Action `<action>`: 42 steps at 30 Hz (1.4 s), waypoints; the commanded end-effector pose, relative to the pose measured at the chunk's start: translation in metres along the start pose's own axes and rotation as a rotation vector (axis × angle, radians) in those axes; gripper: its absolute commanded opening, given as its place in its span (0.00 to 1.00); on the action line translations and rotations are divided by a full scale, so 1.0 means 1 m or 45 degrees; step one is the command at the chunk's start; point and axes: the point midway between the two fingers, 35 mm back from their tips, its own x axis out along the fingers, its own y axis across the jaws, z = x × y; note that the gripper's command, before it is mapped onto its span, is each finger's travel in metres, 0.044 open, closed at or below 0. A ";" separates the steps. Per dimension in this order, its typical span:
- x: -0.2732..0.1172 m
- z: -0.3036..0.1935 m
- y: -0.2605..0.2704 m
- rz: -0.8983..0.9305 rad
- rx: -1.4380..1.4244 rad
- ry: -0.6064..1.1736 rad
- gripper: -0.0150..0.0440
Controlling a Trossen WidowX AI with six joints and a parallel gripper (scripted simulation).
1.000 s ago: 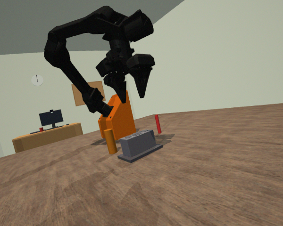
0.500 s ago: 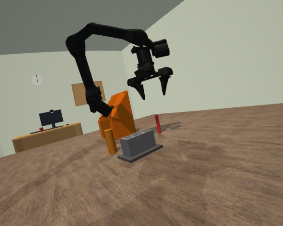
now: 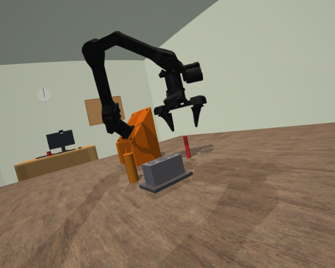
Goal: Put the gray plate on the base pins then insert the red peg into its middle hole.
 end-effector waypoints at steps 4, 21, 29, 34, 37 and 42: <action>0.012 0.001 -0.002 -0.012 -0.009 -0.010 1.00; 0.040 0.001 -0.001 -0.012 -0.009 -0.010 1.00; 0.053 0.002 -0.002 -0.012 -0.009 -0.012 1.00; 0.061 0.002 -0.003 -0.013 -0.009 -0.013 1.00; 0.064 0.002 -0.004 -0.013 -0.008 -0.013 1.00; 0.065 0.002 -0.004 -0.013 -0.008 -0.014 0.82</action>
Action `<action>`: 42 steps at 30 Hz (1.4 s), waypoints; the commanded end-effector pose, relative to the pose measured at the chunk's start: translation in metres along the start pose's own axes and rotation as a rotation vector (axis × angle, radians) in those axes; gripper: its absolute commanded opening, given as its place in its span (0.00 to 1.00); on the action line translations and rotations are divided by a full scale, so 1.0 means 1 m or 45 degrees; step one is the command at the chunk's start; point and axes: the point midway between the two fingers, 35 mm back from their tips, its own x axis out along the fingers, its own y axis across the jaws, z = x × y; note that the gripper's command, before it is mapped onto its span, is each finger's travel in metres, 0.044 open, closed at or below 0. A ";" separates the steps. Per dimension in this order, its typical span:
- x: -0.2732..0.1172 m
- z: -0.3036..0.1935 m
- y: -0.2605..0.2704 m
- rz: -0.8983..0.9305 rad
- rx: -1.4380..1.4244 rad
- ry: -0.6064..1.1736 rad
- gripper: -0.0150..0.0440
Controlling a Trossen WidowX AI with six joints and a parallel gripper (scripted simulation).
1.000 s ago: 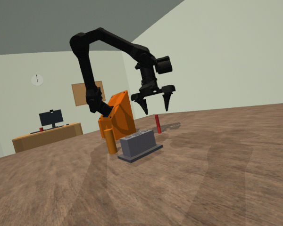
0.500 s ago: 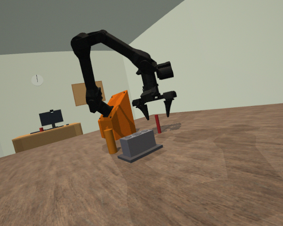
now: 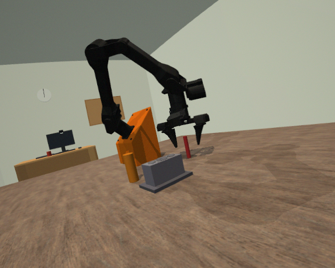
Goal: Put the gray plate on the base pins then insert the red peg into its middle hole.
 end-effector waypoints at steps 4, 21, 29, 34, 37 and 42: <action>0.003 0.000 -0.001 -0.007 -0.009 -0.008 0.64; 0.003 0.000 -0.001 -0.007 -0.009 -0.008 0.25; 0.001 0.000 -0.001 -0.006 -0.009 -0.008 0.25; -0.010 -0.001 0.001 -0.005 -0.009 -0.005 0.25; -0.019 -0.001 0.003 -0.004 -0.010 -0.004 0.25; -0.034 -0.001 0.005 -0.003 -0.010 -0.001 0.25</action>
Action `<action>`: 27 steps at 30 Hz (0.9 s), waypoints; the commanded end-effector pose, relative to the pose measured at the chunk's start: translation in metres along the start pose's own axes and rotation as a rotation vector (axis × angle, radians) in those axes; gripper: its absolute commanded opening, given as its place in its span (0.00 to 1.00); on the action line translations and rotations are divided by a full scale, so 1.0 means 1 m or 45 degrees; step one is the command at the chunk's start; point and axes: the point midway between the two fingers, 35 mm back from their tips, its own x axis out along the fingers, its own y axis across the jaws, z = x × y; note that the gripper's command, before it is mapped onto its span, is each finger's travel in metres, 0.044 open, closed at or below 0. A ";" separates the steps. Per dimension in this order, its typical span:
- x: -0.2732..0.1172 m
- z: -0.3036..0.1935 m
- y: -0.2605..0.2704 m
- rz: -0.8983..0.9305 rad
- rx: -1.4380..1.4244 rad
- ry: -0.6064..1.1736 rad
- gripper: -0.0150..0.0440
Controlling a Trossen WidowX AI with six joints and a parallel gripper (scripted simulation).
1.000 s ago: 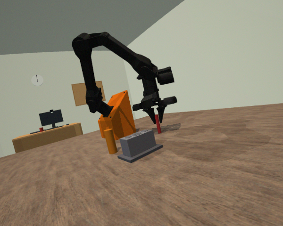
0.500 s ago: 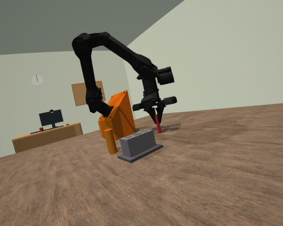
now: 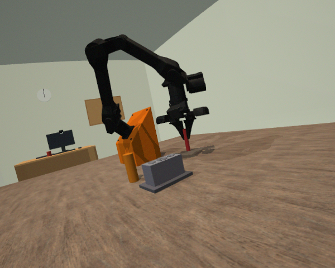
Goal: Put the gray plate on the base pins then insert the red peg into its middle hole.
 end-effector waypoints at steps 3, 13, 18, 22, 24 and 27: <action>-0.019 0.000 0.003 0.011 0.010 0.011 0.25; -0.050 0.000 0.004 0.010 0.010 0.011 0.25; -0.045 0.005 0.007 0.004 -0.001 0.006 0.25; -0.046 0.015 0.011 0.007 -0.002 0.012 0.25; -0.047 0.020 0.013 0.009 -0.003 0.015 0.25; -0.048 0.027 0.015 0.011 -0.006 0.018 0.25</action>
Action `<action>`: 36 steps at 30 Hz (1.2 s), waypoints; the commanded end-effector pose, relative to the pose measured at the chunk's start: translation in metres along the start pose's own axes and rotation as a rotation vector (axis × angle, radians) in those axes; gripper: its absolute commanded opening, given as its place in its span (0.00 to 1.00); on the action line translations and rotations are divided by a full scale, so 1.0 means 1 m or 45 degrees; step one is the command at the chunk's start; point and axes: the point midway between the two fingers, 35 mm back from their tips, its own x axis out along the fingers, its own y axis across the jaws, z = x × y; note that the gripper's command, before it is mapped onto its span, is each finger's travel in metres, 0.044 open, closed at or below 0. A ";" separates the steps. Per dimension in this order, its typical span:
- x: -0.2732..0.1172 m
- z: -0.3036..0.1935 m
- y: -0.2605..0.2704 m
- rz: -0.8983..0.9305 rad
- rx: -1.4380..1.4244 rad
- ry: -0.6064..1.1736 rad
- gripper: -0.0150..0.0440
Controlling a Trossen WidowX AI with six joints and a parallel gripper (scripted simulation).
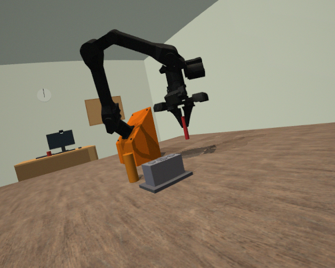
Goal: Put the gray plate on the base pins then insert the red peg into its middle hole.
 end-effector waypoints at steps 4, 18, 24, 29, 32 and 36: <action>-0.004 0.018 0.006 0.014 0.001 0.005 0.25; -0.006 0.055 0.015 0.023 0.000 0.013 0.25; -0.007 0.073 0.016 0.025 0.001 0.014 0.25; -0.007 0.088 0.017 0.026 0.003 0.013 0.25; -0.007 0.097 0.017 0.026 0.004 0.012 0.25; -0.007 0.109 0.017 0.026 0.006 0.010 0.25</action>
